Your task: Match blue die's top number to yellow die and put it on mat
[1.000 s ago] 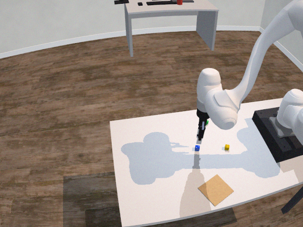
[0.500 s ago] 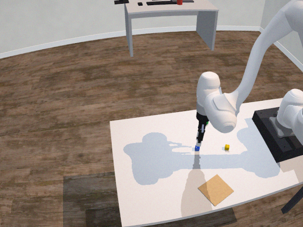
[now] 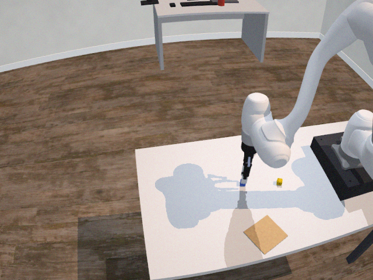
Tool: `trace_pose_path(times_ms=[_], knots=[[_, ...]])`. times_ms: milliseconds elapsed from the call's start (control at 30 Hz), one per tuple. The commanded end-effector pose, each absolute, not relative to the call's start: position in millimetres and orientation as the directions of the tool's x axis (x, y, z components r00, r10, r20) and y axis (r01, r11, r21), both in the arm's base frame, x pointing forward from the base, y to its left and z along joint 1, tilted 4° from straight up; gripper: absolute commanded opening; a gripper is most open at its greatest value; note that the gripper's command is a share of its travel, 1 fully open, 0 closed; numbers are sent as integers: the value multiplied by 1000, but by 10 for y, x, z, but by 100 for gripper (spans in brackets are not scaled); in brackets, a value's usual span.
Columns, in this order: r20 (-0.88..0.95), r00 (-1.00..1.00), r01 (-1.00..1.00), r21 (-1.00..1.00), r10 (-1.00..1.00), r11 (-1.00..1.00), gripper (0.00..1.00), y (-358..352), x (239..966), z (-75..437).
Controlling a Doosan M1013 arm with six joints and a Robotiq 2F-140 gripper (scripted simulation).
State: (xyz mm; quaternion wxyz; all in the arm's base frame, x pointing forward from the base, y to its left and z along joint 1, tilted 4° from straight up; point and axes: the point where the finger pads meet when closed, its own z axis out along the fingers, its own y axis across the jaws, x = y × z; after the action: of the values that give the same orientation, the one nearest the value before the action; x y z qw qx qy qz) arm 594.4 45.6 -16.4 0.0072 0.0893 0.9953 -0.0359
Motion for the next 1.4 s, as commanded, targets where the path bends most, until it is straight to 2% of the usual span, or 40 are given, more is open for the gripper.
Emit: trace_pose_path(times_ms=[0,1367], knots=[[-21,-984,180,-74,179,981,32,428,5938,-219],[-21,-984,180,-74,179,981,32,426,5938,-255]])
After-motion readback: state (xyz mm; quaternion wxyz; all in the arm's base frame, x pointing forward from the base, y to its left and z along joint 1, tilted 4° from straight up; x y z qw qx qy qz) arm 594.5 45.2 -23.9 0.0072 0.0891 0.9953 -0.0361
